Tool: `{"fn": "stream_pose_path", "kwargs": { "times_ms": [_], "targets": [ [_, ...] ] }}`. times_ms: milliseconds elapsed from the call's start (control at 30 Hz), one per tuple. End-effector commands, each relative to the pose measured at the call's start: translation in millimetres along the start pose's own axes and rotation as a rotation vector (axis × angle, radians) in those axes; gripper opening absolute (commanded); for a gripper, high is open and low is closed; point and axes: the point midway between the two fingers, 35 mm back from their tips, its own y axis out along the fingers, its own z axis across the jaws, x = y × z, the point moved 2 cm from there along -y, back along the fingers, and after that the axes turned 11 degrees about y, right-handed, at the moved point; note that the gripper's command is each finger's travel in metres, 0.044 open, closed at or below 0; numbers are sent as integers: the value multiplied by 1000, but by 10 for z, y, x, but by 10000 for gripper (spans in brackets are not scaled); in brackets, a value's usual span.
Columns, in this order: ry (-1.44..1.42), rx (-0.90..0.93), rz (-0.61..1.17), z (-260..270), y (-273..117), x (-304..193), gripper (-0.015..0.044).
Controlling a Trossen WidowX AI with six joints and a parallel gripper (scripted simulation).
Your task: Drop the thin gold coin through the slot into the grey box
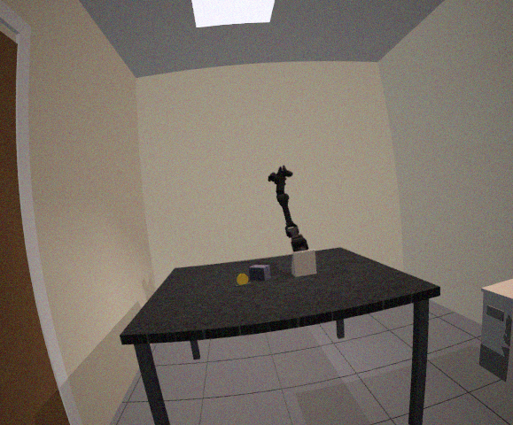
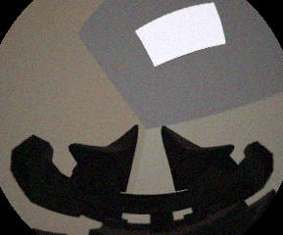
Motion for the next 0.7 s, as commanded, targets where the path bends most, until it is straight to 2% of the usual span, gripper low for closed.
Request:
{"fn": "stream_pose_path", "kwargs": {
  "times_ms": [0,200,367,667],
  "targets": [
    [-71,-49,-164,-254,88,581,161],
    [-207,-130,-320,-475,73,1195,161],
    [-293,-215,-524,-690,-18,1930,161],
    [-455,-408,-898,-939,-542,3194,161]
  ]
}}
